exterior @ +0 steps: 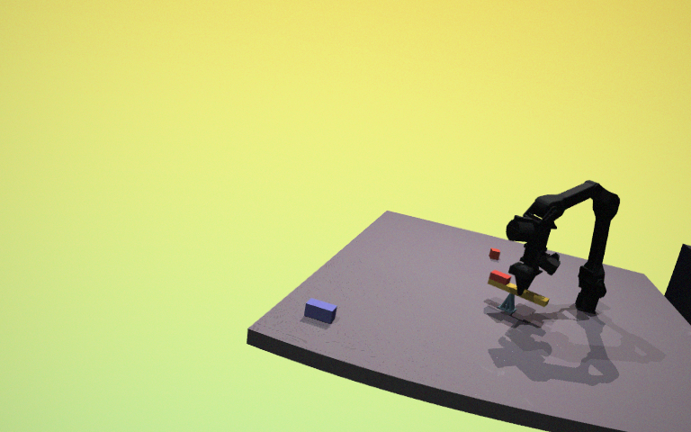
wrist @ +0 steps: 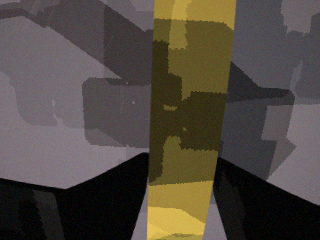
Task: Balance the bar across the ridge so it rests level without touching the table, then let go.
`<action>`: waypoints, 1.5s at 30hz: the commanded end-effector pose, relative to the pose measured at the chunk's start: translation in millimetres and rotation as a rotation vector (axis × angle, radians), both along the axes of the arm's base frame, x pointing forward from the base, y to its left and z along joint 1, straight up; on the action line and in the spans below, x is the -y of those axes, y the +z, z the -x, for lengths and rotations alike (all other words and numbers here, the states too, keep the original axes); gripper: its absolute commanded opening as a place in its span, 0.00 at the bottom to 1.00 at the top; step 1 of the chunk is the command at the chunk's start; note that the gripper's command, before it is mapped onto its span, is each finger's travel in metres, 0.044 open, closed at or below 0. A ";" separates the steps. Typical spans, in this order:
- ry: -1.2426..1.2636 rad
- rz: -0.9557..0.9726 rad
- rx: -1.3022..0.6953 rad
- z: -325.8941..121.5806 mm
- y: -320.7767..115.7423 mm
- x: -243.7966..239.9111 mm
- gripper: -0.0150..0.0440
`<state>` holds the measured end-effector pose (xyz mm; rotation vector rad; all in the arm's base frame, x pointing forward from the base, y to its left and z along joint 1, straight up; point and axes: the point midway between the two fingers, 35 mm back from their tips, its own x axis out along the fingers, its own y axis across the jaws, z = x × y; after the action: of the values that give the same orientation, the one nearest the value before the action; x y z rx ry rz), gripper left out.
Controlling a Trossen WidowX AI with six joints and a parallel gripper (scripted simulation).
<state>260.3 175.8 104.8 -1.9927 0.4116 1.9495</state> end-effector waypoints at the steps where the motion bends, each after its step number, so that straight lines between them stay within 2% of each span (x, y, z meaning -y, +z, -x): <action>1: 0.000 0.000 0.000 0.0 -0.1 0.1 0.55; 20: 0.000 0.000 0.000 0.0 -0.1 0.1 0.57; 30: 0.000 0.000 0.000 0.0 -0.1 0.1 1.00; 34: 0.000 0.000 0.000 -0.9 7.0 -0.6 1.00; 42: 0.000 0.001 0.000 1.1 93.0 0.8 1.00; 45: 0.000 0.001 0.000 2.4 99.9 1.7 1.00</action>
<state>261.0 176.2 186.6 -1.9943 0.4087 1.9464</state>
